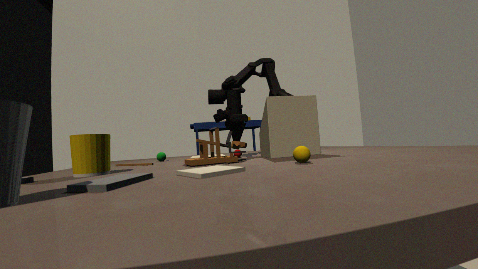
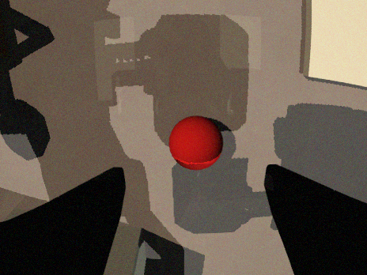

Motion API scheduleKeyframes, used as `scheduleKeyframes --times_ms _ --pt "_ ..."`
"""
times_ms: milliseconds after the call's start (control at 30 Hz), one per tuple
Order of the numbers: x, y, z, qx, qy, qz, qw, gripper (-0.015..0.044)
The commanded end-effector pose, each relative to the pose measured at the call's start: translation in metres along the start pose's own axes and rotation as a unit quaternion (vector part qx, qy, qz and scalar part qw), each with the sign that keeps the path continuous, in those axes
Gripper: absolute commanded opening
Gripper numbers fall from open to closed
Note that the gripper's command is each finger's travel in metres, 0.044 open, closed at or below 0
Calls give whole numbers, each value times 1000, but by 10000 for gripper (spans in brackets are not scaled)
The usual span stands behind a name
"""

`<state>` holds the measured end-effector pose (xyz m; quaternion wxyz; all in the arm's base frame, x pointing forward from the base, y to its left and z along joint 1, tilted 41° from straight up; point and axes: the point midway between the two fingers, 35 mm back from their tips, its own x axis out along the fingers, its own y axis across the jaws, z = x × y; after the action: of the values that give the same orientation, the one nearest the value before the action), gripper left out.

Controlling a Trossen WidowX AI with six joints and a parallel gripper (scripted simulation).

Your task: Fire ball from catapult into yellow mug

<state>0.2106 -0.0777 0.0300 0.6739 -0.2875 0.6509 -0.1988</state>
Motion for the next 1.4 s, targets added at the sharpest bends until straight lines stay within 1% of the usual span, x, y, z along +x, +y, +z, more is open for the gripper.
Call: scheduleKeyframes --times_ms 0,967,1133,1367 --pt "11 -2 -3 -1 3 -3 1000 300" --pt "52 -3 -3 -1 3 -4 1000 300" --pt "52 -3 -3 -1 3 -4 1000 169" --pt "52 -3 -3 -1 3 -4 1000 122"
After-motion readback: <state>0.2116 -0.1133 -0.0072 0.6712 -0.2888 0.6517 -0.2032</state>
